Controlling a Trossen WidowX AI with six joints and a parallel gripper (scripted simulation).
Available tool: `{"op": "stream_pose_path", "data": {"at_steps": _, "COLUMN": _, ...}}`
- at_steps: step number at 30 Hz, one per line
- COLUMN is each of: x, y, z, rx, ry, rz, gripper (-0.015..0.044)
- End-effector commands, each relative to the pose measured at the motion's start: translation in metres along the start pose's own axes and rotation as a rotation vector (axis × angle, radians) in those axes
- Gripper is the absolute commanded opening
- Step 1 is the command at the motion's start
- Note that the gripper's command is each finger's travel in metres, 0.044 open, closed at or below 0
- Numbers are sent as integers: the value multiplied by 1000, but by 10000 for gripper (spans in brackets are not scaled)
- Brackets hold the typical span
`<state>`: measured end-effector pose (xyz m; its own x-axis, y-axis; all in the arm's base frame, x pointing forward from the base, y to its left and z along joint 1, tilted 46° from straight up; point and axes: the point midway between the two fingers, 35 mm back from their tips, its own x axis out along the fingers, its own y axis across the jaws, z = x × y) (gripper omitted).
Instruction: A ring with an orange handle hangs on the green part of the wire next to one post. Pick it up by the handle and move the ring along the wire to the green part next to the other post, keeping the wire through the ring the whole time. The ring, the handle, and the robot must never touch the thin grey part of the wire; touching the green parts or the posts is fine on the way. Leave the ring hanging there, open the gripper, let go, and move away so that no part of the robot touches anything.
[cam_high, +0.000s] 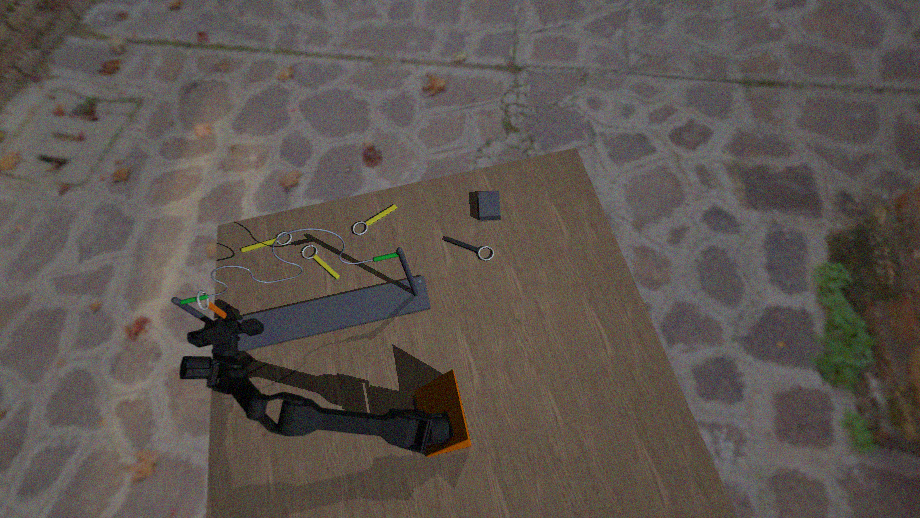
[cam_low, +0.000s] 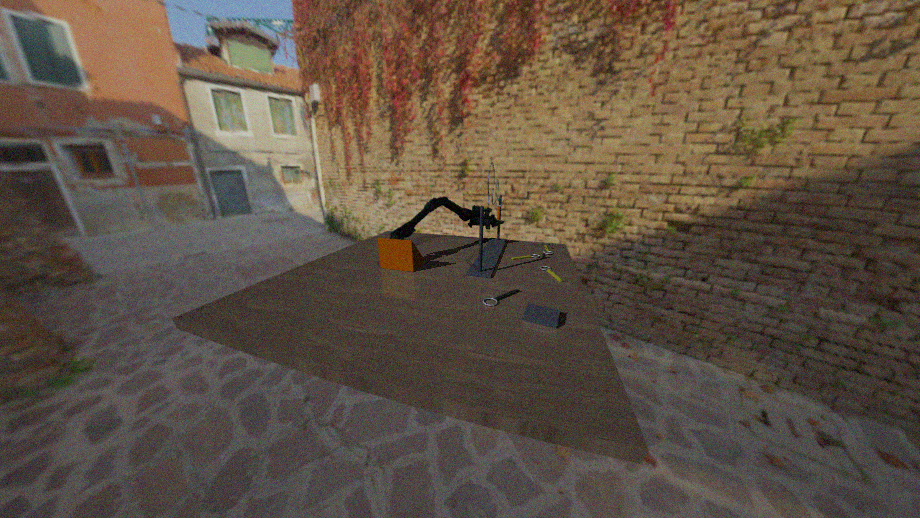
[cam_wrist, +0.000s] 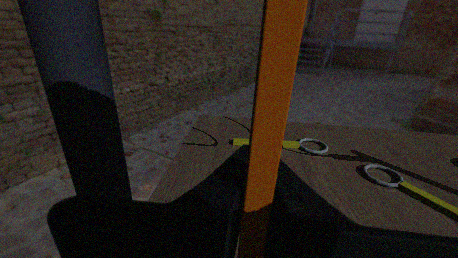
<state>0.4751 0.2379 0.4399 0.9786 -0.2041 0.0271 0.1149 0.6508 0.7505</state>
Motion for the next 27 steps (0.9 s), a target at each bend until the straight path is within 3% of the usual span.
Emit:
{"op": "stream_pose_path", "data": {"at_steps": 1, "x": 0, "y": 0, "z": 0, "rx": 0, "ry": 0, "rz": 0, "gripper": -150}}
{"op": "stream_pose_path", "data": {"at_steps": 27, "x": 0, "y": -3, "z": 14, "rx": -10, "ry": -1, "rz": 8, "gripper": -150}}
